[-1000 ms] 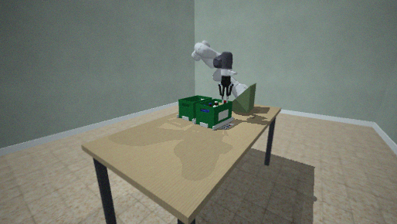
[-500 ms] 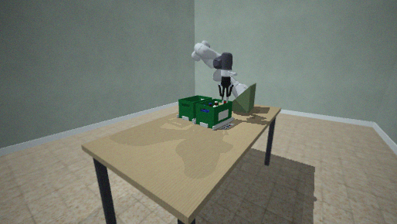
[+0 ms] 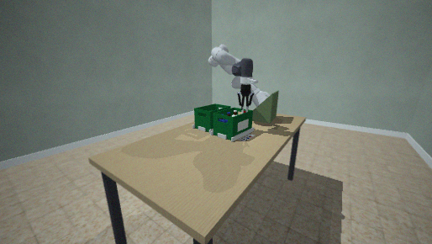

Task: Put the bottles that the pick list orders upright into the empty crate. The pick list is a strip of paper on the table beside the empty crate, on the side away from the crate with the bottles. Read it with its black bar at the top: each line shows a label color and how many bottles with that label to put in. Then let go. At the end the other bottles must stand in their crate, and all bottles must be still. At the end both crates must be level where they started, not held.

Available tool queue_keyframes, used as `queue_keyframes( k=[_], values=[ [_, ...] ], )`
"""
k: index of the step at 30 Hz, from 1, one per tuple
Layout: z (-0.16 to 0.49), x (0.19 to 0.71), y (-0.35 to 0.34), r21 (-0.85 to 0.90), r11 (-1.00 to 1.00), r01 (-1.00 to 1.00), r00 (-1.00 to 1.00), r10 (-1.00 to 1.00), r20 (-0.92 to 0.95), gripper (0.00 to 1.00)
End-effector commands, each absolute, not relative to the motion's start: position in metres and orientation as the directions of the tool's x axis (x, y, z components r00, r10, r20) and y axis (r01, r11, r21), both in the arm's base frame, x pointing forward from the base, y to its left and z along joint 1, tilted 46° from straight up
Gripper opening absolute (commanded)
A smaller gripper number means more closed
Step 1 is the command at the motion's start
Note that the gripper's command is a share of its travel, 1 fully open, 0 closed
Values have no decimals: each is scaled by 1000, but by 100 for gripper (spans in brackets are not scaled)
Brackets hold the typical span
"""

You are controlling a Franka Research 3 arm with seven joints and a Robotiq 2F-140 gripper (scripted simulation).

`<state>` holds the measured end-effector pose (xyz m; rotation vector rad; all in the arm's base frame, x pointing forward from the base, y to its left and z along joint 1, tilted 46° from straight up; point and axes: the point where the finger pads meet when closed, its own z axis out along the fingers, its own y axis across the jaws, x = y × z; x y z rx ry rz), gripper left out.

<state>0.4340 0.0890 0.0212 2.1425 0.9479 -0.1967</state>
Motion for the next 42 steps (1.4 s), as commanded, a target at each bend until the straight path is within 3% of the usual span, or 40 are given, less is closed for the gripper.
queue_keyframes(
  k=[1, 42],
  values=[
    [20, 436, 91, 593, -429, 682, 713, 572, -406, 0],
    [16, 437, 87, 593, -429, 682, 713, 572, -406, 0]
  ],
)
